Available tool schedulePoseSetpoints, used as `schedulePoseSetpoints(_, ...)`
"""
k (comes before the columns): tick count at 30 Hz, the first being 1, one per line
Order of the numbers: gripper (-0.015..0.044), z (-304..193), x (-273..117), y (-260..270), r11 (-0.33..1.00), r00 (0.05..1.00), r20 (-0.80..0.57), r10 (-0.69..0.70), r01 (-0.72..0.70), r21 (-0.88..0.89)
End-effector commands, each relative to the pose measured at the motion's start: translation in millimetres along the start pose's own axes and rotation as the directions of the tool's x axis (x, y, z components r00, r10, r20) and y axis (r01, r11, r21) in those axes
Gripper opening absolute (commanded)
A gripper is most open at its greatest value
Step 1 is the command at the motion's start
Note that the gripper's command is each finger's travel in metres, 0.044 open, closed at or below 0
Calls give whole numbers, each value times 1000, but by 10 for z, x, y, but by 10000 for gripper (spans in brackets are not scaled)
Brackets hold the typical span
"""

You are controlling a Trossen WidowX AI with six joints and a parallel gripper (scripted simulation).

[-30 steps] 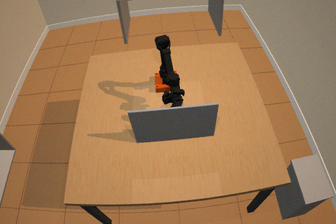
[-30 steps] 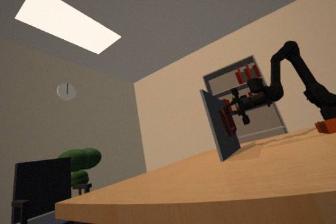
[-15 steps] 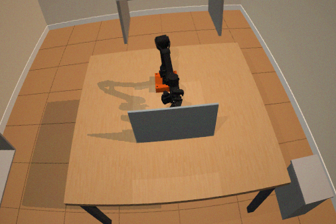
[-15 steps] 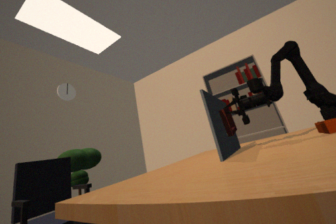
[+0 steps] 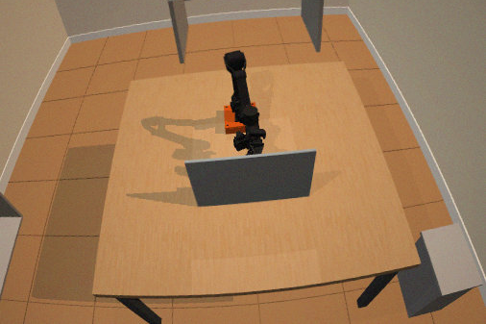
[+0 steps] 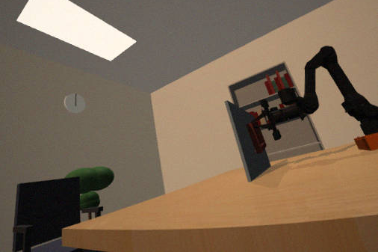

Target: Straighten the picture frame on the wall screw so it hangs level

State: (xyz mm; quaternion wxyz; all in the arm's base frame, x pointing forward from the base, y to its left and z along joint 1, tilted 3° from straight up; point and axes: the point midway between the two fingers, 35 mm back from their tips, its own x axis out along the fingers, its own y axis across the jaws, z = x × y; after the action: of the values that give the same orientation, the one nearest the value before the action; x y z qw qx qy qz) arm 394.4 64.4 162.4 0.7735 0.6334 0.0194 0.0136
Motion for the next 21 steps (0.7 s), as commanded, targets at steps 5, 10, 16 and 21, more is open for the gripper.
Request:
schedulePoseSetpoints(5,0,-4,-1,11,1000,1000,-2,6,-6,-3)
schedulePoseSetpoints(10,0,-3,-1,-3,1000,1000,-2,6,-6,-3)
schedulePoseSetpoints(16,0,-1,0,-23,1000,1000,-2,6,-6,-3)
schedulePoseSetpoints(21,0,1,0,-40,1000,1000,-2,6,-6,-3)
